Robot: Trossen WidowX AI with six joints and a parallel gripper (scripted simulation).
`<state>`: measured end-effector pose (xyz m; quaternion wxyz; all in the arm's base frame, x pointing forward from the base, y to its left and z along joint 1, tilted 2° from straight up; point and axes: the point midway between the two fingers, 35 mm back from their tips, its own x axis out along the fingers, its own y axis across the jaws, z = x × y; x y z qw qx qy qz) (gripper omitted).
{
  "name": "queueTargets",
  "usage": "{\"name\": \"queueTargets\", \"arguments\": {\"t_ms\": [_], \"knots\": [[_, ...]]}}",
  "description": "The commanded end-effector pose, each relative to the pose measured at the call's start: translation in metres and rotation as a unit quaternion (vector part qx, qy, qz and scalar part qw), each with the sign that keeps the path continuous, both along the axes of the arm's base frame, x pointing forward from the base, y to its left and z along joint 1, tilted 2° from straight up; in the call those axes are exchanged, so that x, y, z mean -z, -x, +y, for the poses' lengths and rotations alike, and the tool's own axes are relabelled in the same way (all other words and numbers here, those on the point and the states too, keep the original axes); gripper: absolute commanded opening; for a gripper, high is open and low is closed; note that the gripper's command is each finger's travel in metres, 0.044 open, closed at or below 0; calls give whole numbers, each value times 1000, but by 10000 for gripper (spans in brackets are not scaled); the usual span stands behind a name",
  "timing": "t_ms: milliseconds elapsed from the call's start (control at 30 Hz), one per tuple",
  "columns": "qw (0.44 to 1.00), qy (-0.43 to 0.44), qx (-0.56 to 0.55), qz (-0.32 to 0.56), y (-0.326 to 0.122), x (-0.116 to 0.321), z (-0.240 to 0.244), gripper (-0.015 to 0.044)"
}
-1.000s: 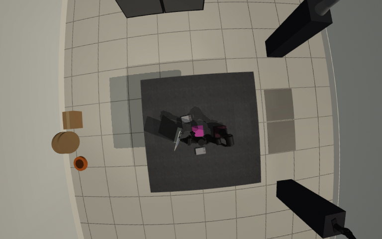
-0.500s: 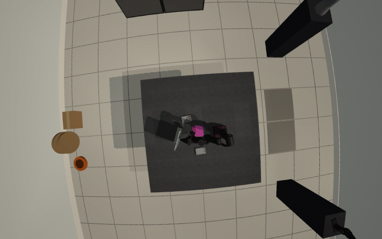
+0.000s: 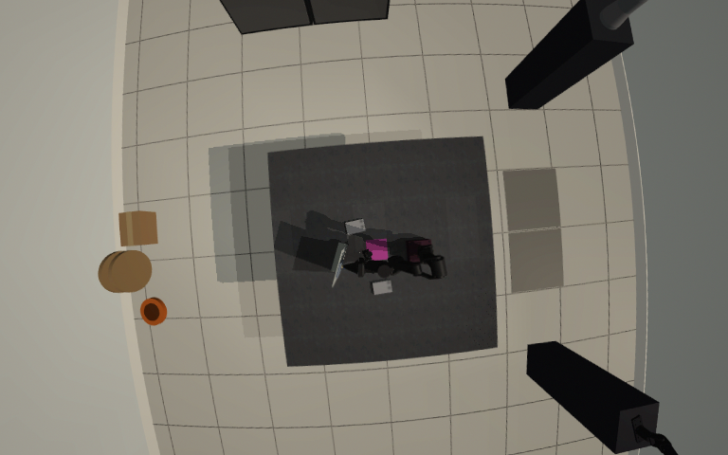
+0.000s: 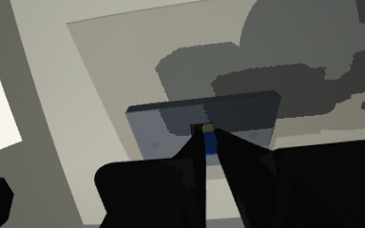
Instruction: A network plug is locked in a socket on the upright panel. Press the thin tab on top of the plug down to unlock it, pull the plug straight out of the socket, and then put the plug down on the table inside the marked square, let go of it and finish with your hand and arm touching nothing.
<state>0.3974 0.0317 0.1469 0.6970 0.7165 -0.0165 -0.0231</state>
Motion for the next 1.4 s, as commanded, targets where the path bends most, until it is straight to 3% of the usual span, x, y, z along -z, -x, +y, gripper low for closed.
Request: {"name": "queueTargets", "arguments": {"t_ms": [0, 1367], "knots": [[1000, 3, -2, 1, 4, 1, 2, 0], [1000, 2, -2, 2, 31, 1, 14, 0]]}}
